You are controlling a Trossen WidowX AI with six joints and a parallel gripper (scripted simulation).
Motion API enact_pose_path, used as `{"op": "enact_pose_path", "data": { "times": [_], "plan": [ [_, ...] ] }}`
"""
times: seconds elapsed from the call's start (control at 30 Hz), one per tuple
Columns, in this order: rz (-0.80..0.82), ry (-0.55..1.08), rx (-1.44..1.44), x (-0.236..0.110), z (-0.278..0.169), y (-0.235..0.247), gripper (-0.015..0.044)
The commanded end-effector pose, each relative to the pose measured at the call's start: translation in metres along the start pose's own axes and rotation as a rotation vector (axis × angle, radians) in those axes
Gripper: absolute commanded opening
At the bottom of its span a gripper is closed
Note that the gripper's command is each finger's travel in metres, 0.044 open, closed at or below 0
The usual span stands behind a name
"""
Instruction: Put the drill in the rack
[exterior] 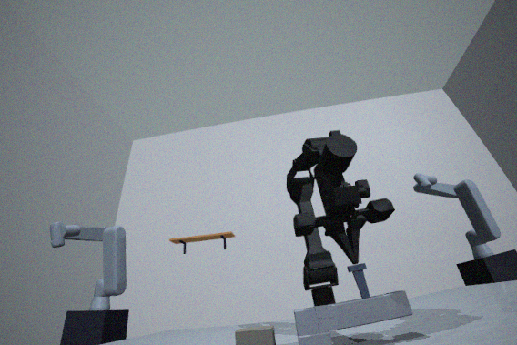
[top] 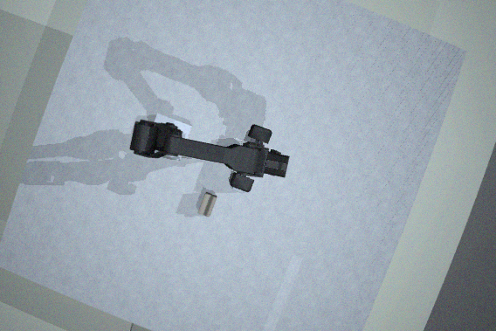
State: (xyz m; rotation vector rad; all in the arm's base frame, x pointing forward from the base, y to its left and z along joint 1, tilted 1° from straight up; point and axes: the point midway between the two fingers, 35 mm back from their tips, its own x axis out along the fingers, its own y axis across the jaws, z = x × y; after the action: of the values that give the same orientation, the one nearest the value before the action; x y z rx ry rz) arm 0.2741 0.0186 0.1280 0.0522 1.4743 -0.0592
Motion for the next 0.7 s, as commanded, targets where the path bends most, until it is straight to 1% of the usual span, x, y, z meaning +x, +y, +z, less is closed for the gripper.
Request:
{"op": "enact_pose_path", "data": {
  "times": [0.0, 0.03, 0.13, 0.37, 0.47, 0.6, 0.67],
  "plan": [
    [-0.003, 0.052, 0.003, 0.017, -0.008, 0.001, 0.0],
    [-0.003, 0.052, 0.003, 0.017, -0.008, 0.001, 0.0],
    [-0.003, 0.051, 0.003, 0.007, -0.005, 0.001, 0.0079],
    [-0.003, 0.051, 0.003, -0.052, 0.001, 0.001, 0.0262],
    [-0.003, 0.051, 0.003, -0.054, 0.001, 0.001, 0.0341],
    [-0.005, 0.033, -0.129, -0.038, 0.008, -0.014, 0.044],
    [-0.007, 0.029, -0.259, -0.03, 0.013, -0.029, 0.044]
  ]
}}
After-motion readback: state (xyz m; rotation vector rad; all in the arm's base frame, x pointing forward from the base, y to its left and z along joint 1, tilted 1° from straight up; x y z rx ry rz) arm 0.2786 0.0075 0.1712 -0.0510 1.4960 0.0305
